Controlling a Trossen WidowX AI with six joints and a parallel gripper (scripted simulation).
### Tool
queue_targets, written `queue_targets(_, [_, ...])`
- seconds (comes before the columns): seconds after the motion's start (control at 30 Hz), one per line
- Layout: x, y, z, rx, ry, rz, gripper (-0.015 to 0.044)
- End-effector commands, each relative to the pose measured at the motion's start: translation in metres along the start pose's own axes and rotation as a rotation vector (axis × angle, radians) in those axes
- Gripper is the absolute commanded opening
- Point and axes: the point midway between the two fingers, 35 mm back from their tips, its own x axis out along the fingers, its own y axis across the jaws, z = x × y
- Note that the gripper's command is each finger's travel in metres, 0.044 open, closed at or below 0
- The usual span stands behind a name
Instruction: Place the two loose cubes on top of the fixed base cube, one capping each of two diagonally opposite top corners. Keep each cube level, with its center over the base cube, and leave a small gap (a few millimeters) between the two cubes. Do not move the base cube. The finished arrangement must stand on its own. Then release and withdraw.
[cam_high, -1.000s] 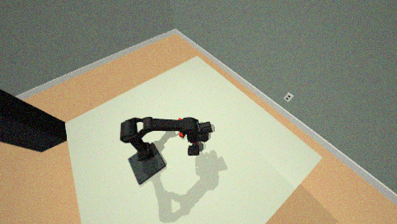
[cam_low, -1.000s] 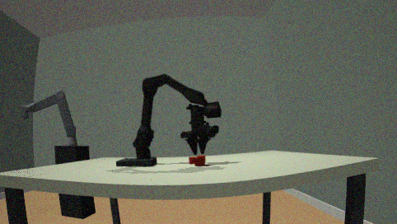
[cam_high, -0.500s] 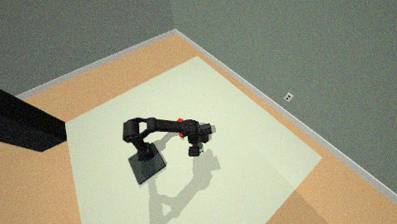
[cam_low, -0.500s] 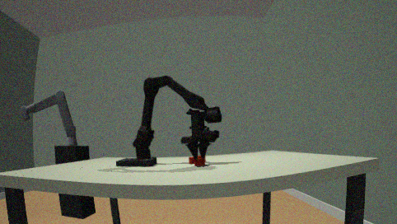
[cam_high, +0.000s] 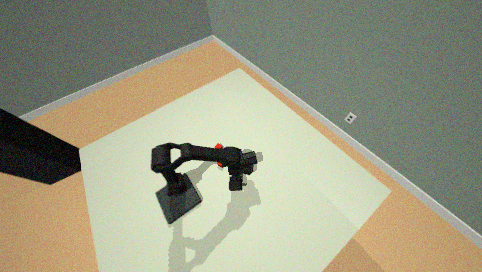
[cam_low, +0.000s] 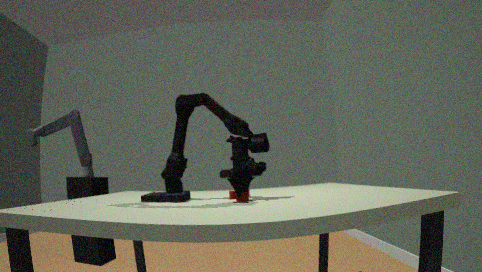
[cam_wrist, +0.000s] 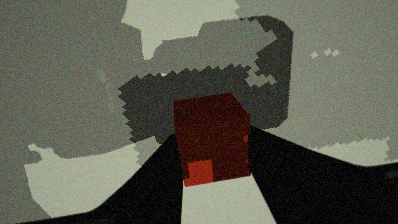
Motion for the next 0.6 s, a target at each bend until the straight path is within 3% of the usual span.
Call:
queue_targets(0.0, [0.000,0.000,0.000,-0.003,0.000,0.003,0.0105])
queue_targets(0.57, [-0.050,0.001,0.006,-0.003,-0.001,0.003,0.0105])
